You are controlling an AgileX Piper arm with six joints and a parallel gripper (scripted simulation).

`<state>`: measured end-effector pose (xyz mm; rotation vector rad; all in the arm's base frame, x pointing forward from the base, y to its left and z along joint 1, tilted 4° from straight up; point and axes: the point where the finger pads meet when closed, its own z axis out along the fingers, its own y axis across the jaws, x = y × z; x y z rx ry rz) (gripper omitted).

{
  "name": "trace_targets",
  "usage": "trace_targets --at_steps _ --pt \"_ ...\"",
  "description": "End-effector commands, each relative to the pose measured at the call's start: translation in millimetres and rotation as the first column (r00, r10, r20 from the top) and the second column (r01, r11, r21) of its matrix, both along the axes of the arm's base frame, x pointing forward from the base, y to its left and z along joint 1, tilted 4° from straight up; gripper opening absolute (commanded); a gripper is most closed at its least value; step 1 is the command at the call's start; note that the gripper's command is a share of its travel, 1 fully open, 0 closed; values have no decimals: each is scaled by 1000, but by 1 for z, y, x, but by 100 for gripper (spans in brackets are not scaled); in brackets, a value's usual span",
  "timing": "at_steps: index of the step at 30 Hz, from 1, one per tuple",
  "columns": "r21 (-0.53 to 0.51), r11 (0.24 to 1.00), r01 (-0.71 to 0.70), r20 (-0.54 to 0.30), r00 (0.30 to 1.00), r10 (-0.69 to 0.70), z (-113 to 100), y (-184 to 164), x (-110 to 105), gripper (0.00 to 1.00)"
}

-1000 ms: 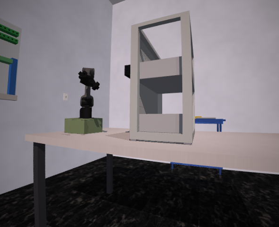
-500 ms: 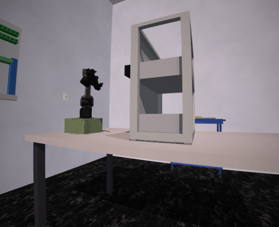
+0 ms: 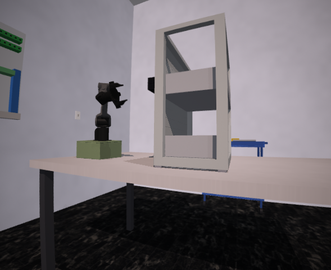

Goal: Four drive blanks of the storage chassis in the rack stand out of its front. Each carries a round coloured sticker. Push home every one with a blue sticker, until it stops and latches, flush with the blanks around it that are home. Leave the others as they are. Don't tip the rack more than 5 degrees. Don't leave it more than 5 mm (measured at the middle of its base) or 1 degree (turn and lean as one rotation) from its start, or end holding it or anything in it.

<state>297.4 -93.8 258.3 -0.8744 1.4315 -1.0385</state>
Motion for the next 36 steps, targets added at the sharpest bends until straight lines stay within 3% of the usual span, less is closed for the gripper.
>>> trace_targets --at_steps 1,11,36 --pt "-37 999 -25 3 1000 25 1 7 -1 100" --pt "-184 974 -130 2 991 132 2 35 -5 100" --pt "-354 900 -253 -12 964 267 0 71 -13 100"
